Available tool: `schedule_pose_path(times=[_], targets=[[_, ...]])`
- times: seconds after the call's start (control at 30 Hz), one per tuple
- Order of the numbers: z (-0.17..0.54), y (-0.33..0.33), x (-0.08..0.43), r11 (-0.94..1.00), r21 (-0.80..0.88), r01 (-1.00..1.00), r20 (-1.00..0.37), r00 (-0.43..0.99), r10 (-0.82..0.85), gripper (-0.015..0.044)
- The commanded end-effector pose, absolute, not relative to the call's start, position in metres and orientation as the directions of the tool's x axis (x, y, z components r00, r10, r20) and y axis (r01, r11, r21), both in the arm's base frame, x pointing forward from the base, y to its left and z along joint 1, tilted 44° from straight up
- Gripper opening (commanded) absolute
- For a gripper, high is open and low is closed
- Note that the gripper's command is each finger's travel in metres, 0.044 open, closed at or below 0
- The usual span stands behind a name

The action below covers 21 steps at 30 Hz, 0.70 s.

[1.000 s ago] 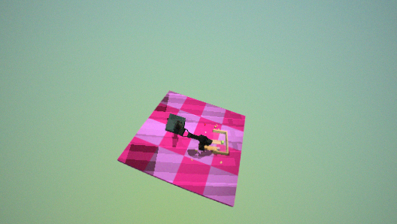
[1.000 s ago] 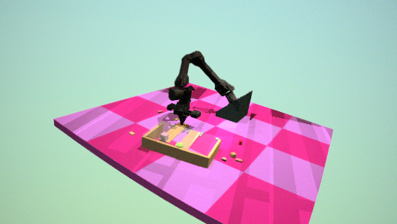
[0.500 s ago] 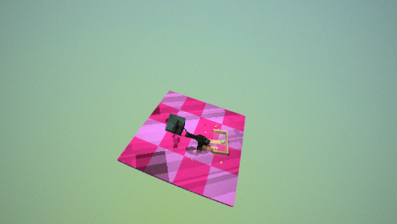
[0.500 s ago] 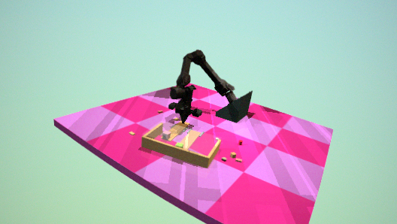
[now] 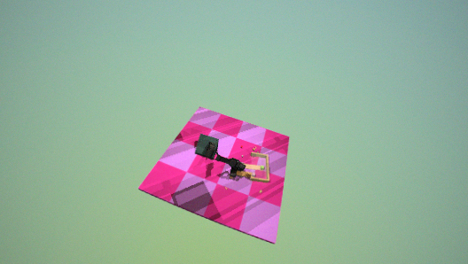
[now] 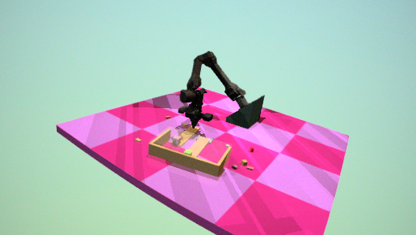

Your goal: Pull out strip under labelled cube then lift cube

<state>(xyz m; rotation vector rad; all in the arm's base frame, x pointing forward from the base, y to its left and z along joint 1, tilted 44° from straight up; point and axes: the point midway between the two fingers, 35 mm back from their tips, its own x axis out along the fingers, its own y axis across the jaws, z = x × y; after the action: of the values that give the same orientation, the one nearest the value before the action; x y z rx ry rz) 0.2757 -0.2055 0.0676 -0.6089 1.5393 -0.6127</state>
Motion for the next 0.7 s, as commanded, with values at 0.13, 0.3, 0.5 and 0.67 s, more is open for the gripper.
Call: schedule_pose_path(times=[0.13,0.3,0.5,0.67], targets=[[0.064,-0.209,0.255,0.717,-0.696,-0.027,-0.714,-0.080,-0.696,0.0000],[0.064,-0.209,0.248,0.717,-0.696,-0.027,-0.714,-0.081,-0.696,0.0000],[0.065,-0.208,0.239,0.717,-0.696,-0.027,-0.714,-0.081,-0.696,0.0000],[0.066,-0.208,0.232,0.717,-0.696,-0.028,-0.714,-0.081,-0.696,0.0000]])
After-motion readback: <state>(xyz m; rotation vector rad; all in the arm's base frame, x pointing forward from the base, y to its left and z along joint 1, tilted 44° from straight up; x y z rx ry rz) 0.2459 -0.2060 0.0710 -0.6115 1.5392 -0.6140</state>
